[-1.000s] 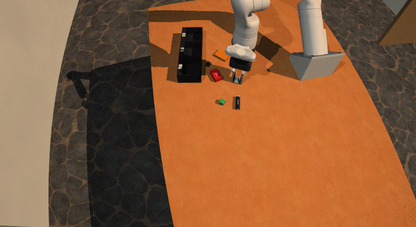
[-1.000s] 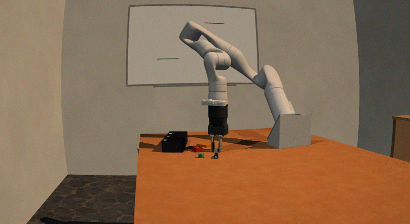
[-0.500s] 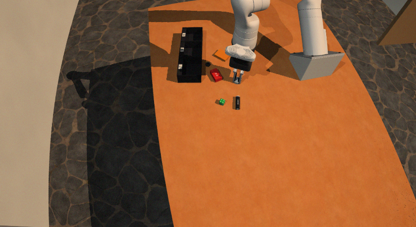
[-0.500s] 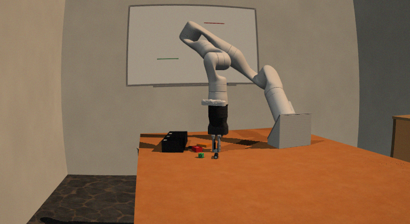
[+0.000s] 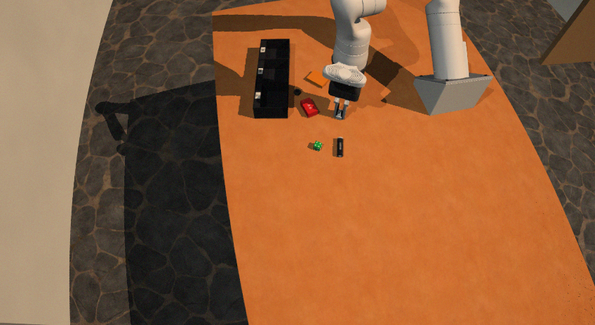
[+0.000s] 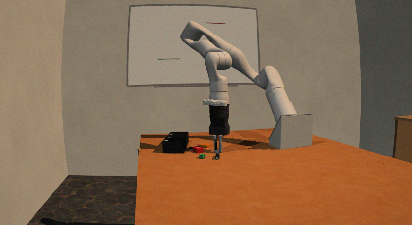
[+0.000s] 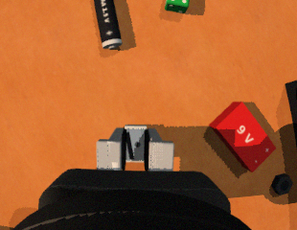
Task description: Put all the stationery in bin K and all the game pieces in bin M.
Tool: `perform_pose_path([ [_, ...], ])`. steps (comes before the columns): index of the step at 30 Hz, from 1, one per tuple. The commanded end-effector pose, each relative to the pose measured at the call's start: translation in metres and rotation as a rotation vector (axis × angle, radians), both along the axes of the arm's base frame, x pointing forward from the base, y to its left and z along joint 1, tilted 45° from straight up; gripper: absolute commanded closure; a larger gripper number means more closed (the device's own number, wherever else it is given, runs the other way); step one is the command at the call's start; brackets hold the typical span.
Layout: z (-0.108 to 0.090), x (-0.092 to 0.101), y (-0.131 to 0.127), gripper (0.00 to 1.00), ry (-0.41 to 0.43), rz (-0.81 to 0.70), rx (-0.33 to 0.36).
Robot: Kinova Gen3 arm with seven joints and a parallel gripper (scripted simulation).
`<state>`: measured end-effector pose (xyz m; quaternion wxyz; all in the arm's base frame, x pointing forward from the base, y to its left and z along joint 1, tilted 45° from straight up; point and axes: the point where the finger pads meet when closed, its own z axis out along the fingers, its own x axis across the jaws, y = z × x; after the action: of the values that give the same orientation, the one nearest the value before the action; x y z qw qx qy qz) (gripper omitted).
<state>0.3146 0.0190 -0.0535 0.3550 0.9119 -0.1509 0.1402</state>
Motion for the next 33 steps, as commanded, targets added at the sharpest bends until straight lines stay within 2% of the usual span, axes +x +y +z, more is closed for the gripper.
perform_pose_path([
  [1, 0.003, 0.001, 0.005, 0.68, -0.004, 0.004, 0.005],
  [17, 0.039, -0.007, 0.039, 0.68, -0.004, 0.004, 0.005],
  [33, 0.041, -0.007, 0.042, 0.68, -0.004, 0.004, 0.005],
])
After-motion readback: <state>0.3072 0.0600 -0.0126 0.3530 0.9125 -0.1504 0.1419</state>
